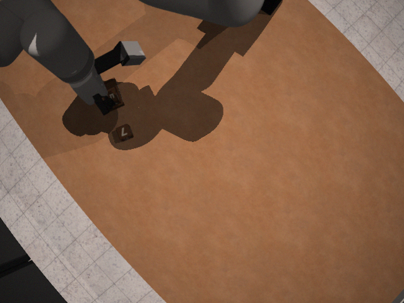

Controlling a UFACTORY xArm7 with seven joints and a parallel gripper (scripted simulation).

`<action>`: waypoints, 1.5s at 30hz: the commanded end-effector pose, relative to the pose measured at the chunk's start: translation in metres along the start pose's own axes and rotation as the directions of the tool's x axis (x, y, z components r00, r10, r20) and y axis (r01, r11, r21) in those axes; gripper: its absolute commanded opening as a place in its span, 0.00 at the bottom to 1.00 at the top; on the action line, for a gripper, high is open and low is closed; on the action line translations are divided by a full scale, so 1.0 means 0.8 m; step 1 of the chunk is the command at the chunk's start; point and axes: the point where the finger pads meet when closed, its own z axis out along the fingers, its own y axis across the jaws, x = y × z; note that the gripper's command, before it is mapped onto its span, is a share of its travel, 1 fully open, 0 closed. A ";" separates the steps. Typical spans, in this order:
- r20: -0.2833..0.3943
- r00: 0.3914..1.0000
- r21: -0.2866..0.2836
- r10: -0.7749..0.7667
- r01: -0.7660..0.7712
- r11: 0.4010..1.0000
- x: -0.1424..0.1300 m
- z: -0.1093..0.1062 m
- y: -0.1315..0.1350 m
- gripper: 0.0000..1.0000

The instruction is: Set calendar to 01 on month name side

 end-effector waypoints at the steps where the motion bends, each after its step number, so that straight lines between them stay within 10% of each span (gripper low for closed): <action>1: -0.003 0.985 0.009 -0.172 0.172 0.985 -0.003 0.002 0.010 1.00; 15: -0.010 0.839 0.014 -0.544 0.544 0.839 -0.008 0.008 0.036 1.00; 26: -0.013 0.617 0.011 -0.787 0.787 0.617 -0.011 0.014 0.060 1.00; 40: 0.000 0.157 0.001 -0.988 0.988 0.157 -0.011 0.024 0.104 1.00; 45: 0.003 0.117 0.000 -0.993 0.993 0.117 -0.011 0.025 0.108 1.00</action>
